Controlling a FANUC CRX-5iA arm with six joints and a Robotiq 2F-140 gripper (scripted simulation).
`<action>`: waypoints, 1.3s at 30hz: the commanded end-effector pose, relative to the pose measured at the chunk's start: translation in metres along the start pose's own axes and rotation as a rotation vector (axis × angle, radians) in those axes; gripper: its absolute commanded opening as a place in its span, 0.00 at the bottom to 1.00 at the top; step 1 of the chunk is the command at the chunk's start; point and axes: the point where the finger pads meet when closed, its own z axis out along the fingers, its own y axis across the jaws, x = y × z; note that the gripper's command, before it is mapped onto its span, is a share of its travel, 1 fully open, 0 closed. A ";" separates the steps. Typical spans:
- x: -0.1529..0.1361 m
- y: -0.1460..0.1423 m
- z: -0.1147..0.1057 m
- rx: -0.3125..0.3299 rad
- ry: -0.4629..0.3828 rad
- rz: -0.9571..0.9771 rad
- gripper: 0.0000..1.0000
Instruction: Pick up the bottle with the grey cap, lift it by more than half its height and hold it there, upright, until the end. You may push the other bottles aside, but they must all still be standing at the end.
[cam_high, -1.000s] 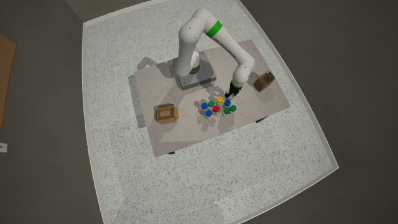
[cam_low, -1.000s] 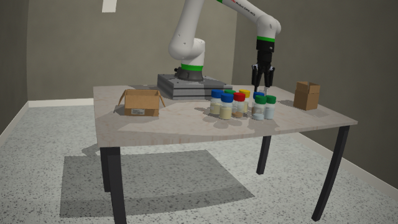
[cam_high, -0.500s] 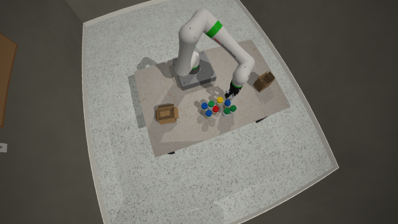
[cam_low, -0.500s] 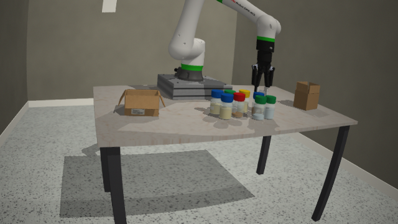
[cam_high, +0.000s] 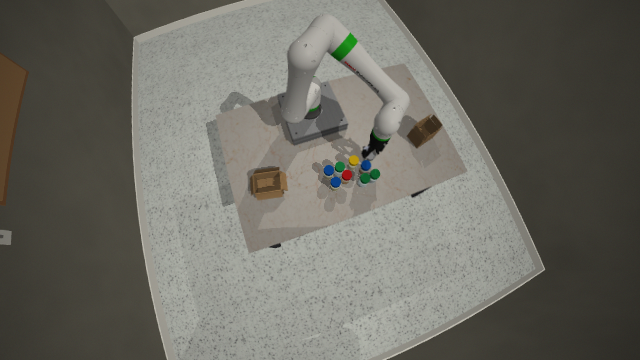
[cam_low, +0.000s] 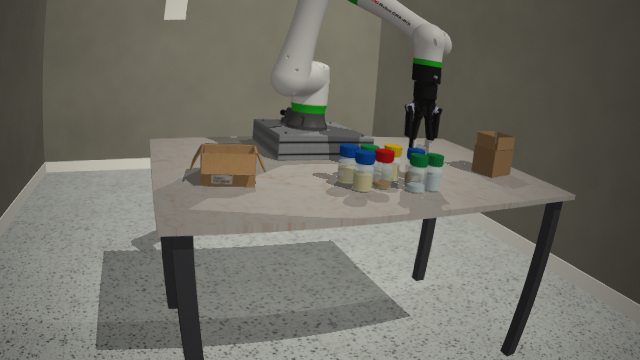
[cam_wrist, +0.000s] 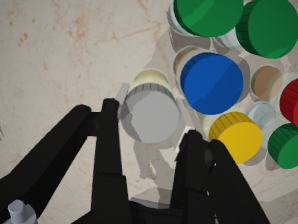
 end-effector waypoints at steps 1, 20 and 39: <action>0.000 0.000 0.000 0.000 0.001 0.000 0.10; 0.000 0.000 0.000 0.000 0.001 0.000 0.10; 0.000 0.000 -0.025 0.000 0.000 0.000 0.10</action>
